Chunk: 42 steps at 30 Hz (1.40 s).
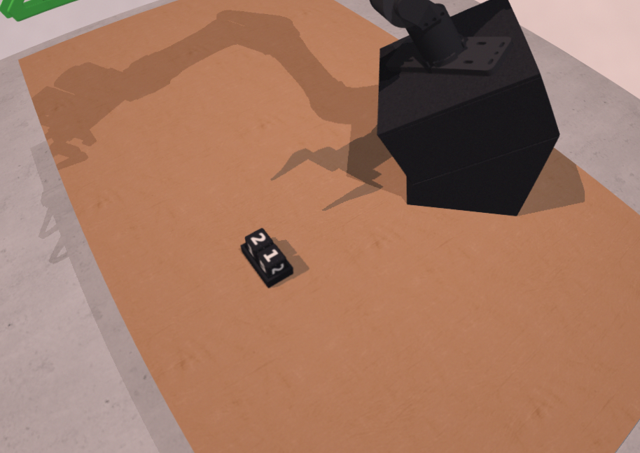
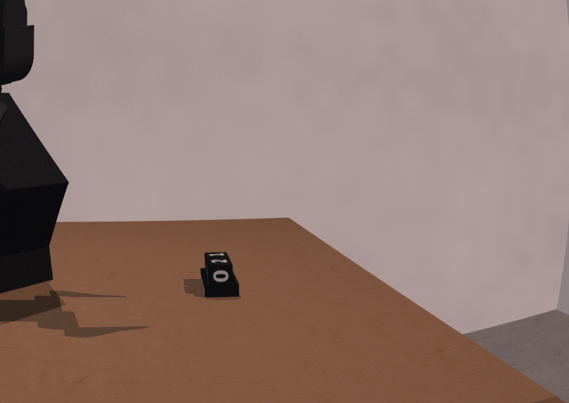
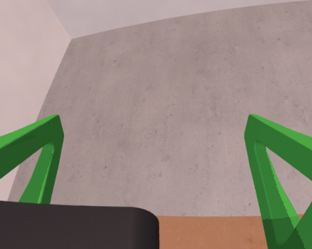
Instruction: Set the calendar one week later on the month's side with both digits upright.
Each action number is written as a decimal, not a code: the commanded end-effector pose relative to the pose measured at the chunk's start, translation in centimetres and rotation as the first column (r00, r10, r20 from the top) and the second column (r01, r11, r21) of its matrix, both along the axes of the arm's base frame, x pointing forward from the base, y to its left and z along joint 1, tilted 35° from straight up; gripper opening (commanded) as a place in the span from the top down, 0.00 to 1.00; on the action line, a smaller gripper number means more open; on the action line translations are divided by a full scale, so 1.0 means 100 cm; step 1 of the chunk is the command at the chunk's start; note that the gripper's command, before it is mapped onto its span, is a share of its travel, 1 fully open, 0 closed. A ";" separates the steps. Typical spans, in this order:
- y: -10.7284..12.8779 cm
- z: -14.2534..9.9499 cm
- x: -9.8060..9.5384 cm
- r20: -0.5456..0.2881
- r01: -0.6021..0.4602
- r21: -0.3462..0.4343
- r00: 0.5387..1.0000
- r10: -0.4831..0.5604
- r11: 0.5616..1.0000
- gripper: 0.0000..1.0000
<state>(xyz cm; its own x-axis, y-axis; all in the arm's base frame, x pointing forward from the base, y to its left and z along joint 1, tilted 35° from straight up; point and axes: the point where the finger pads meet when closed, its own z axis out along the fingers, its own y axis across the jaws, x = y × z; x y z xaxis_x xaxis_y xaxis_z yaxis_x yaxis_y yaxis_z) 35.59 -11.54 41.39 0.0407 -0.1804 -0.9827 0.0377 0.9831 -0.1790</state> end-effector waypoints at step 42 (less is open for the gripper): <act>0.058 -0.197 0.050 -0.631 -0.163 -0.364 0.767 -0.114 0.917 0.00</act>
